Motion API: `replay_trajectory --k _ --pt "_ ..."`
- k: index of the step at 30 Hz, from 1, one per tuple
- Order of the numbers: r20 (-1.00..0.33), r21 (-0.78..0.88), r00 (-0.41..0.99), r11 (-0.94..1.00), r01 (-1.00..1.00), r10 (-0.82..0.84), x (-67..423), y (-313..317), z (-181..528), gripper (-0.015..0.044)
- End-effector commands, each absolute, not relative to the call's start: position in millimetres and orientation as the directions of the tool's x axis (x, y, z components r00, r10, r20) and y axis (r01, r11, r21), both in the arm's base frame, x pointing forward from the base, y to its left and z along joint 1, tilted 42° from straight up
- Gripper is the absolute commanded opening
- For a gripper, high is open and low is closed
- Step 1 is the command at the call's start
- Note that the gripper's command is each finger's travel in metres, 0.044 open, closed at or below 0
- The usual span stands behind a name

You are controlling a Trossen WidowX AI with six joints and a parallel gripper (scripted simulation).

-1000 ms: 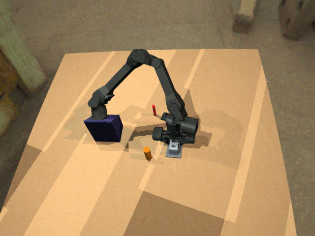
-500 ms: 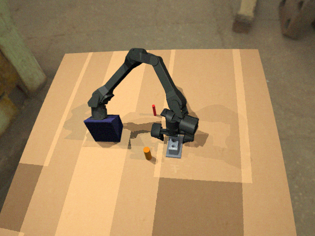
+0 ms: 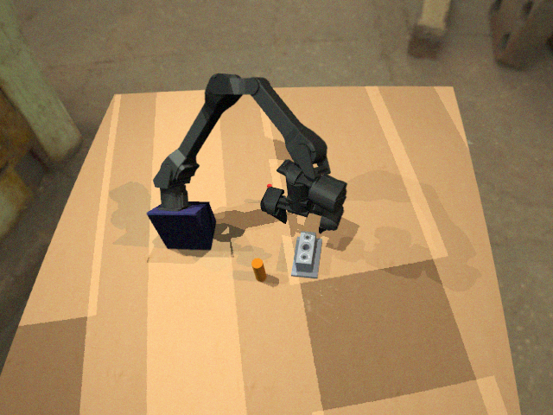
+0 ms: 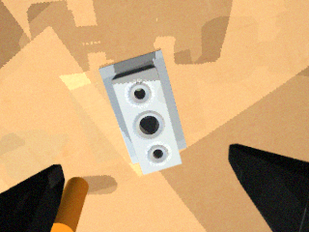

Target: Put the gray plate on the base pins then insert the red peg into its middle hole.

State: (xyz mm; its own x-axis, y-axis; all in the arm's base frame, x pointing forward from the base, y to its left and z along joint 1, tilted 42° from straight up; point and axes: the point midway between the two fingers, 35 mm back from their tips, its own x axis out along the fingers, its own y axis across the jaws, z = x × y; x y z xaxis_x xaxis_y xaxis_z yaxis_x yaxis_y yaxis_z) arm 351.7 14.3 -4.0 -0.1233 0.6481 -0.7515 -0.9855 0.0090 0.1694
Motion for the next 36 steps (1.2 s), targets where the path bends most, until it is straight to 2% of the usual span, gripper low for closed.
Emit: replay_trajectory --k 1,8,15,22,29,33,36 --pt "-0.756 0.317 -0.117 0.204 -0.926 0.644 343.3 29.2 18.2 0.0440" --pt "-0.758 0.580 -0.117 0.581 -0.571 0.642 317.4 59.4 51.0 0.0440" --pt "-0.756 0.651 -0.118 0.759 -0.025 0.644 285.1 86.0 77.6 0.0440" --pt "-0.753 0.581 -0.120 0.739 0.342 0.647 259.0 102.3 92.5 0.0440" --pt "-0.749 0.436 -0.123 0.624 0.648 0.651 233.7 114.6 103.0 0.0440" --pt "-0.747 0.328 -0.125 0.525 0.786 0.653 222.2 119.4 106.7 0.0440" --pt "-0.746 0.314 -0.125 0.512 0.800 0.654 220.2 120.2 107.3 0.0440"
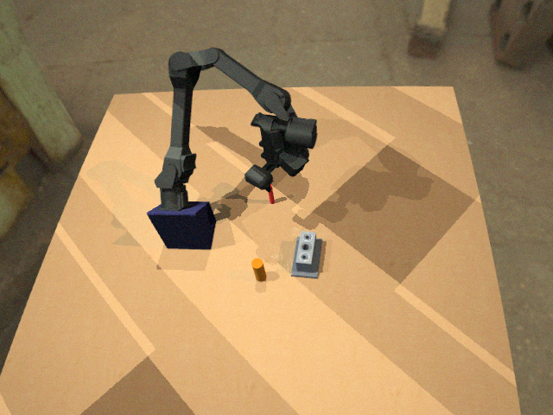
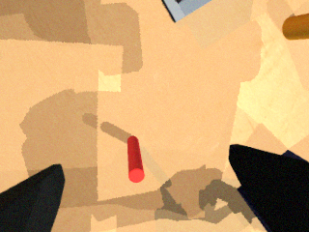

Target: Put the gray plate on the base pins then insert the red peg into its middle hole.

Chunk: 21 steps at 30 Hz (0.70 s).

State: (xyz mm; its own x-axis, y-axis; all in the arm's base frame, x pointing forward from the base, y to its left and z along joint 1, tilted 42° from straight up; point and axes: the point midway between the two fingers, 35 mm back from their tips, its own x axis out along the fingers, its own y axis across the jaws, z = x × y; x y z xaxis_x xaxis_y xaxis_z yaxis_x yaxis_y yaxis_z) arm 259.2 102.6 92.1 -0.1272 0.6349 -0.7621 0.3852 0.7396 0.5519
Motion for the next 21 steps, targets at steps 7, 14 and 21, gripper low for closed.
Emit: replay_trajectory --k 7,14,21 --pt "-0.746 0.314 -0.125 0.512 0.800 0.654 220.2 120.2 107.3 0.0440" --pt "-0.746 0.314 -0.125 0.512 0.800 0.654 219.4 120.4 107.7 0.0440" --pt "-0.745 0.315 -0.125 0.511 0.800 0.655 215.5 139.8 86.0 0.0440"
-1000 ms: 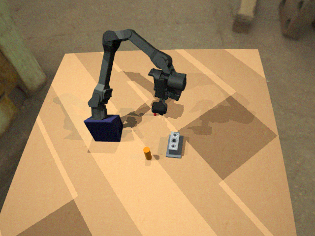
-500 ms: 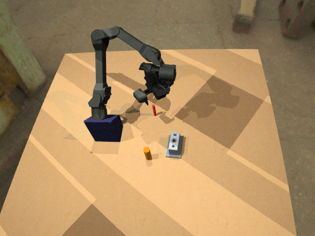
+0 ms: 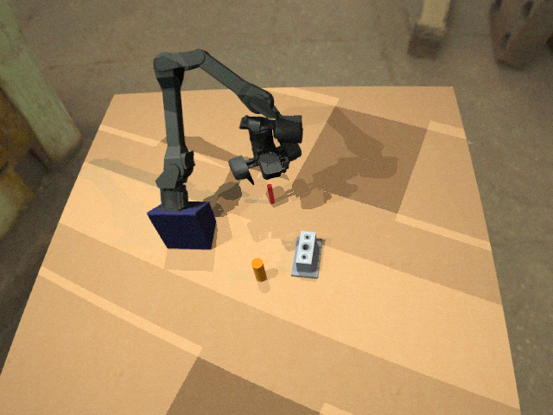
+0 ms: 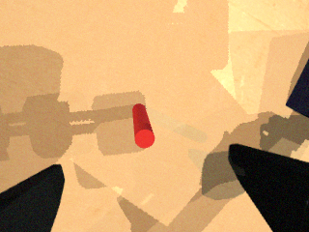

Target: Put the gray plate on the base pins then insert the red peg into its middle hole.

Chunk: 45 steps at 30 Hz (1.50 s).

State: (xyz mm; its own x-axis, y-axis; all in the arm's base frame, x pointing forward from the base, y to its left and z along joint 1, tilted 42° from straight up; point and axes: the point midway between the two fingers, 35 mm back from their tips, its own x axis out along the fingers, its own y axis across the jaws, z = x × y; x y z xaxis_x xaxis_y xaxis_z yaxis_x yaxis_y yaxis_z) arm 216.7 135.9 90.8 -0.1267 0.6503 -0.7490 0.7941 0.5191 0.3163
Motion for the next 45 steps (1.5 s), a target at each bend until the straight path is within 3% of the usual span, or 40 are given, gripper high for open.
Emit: replay_trajectory --k 1,43,45 --pt "-0.745 0.315 -0.125 0.511 0.800 0.655 215.3 140.6 85.1 0.0440" --pt "-0.743 0.316 -0.126 0.510 0.800 0.657 204.5 186.6 34.8 0.0440" --pt "-0.743 0.316 -0.126 0.510 0.800 0.657 204.5 186.6 34.8 0.0387"
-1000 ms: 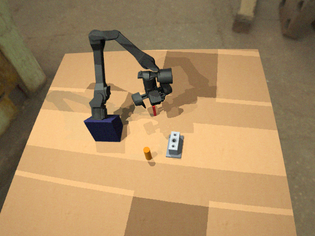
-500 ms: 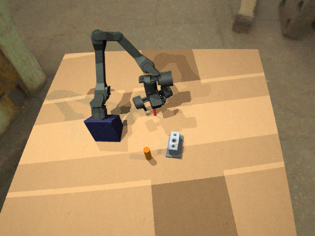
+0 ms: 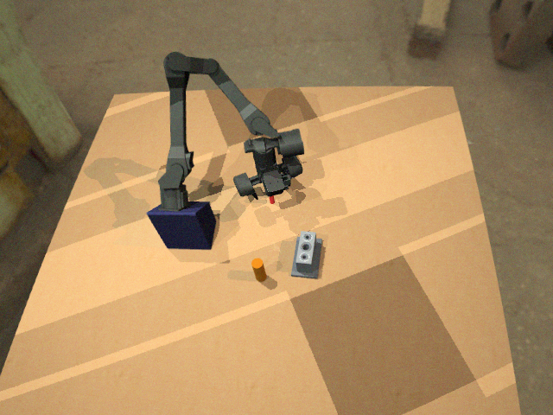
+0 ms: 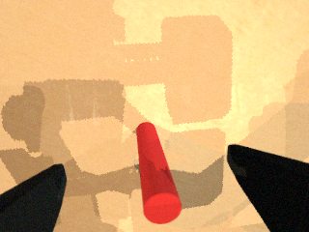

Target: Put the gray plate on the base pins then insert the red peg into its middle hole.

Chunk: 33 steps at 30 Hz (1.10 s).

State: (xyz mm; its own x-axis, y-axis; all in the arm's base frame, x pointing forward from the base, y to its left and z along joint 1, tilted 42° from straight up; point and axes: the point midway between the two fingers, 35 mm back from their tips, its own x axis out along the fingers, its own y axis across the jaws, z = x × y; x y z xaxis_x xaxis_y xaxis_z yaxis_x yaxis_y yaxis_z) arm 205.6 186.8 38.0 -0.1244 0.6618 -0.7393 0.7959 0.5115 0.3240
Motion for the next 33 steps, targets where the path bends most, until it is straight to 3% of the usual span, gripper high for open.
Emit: replay_trajectory --k 1,13,20,33 --pt "-0.743 0.316 -0.126 0.510 0.800 0.657 204.5 186.6 34.8 0.0361" --pt "-0.743 0.316 -0.126 0.510 0.800 0.657 204.5 186.6 34.8 0.0046" --pt "-0.743 0.316 -0.126 0.510 0.800 0.657 204.5 186.6 34.8 0.0000" --pt "-0.749 0.314 -0.123 0.512 0.799 0.651 212.5 169.5 51.4 0.0000"
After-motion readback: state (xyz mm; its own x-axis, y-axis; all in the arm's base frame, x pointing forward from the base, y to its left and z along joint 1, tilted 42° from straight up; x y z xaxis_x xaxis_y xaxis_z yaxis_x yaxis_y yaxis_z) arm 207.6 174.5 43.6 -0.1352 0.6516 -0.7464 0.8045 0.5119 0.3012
